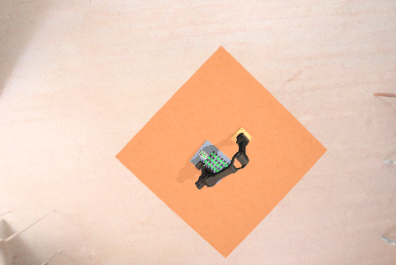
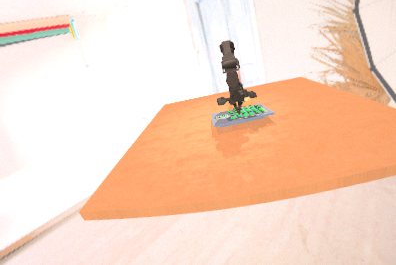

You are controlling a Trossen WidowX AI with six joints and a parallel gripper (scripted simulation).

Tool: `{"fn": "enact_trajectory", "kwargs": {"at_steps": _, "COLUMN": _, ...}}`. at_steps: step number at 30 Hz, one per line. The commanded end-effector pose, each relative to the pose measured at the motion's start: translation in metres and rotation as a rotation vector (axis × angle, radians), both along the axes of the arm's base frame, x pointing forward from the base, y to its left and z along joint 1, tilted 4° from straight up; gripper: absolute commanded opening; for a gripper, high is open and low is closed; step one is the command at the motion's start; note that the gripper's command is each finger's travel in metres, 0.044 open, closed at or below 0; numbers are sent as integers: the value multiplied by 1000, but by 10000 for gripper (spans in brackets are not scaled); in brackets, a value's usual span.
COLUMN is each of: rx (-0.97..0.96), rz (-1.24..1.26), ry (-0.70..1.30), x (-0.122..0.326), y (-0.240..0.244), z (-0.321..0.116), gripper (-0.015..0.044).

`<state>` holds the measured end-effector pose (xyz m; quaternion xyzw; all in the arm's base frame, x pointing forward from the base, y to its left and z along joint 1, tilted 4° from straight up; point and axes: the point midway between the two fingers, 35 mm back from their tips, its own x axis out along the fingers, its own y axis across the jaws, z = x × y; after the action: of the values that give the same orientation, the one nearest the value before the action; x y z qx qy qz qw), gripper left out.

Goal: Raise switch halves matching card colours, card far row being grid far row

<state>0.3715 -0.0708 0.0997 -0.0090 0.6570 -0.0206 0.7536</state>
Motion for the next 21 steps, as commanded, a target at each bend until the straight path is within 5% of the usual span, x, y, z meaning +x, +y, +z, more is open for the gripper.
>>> {"fn": "enact_trajectory", "kwargs": {"at_steps": 1, "rx": -3, "rz": 4, "ry": 0, "x": 0, "y": -1, "z": -1, "gripper": 0}}
{"fn": "enact_trajectory", "kwargs": {"at_steps": 21, "rx": -3, "rz": 4, "ry": 0, "x": 1, "y": -1, "z": -4, "gripper": 0}}
